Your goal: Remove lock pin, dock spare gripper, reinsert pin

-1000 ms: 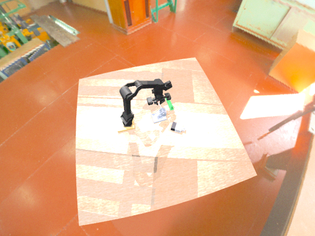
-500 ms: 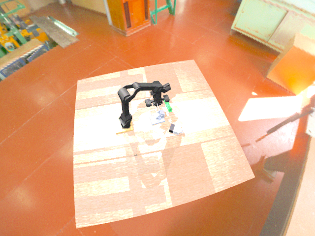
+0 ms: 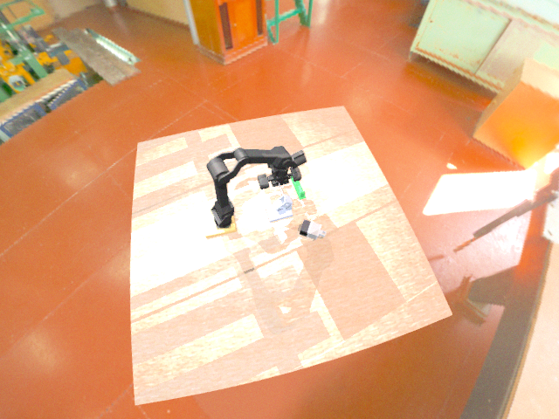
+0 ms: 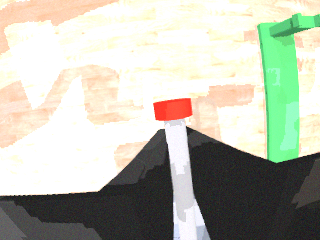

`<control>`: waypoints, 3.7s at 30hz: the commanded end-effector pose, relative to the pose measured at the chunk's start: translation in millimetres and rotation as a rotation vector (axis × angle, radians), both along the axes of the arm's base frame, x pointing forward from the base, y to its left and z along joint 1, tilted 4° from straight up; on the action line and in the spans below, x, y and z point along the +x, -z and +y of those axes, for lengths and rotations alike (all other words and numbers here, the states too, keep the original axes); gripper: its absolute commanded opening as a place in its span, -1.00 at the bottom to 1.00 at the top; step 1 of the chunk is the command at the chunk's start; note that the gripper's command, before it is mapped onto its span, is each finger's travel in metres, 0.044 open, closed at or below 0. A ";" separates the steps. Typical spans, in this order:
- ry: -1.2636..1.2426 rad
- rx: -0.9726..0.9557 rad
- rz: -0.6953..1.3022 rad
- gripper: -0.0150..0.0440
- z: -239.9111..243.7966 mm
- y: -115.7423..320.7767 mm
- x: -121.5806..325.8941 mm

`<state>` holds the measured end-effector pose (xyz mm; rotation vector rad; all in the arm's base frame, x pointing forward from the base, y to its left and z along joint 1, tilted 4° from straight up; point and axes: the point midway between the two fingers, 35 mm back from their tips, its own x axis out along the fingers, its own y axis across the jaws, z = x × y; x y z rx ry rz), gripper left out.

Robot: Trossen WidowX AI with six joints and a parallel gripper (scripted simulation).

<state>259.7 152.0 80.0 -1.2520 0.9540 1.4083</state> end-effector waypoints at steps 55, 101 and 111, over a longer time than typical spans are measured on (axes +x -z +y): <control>-0.004 0.032 0.021 -0.49 40.1 -6.5 -8.7; -0.003 0.020 0.039 -0.49 70.2 -14.5 -15.6; -0.007 0.014 0.051 -0.49 68.2 -31.1 -19.3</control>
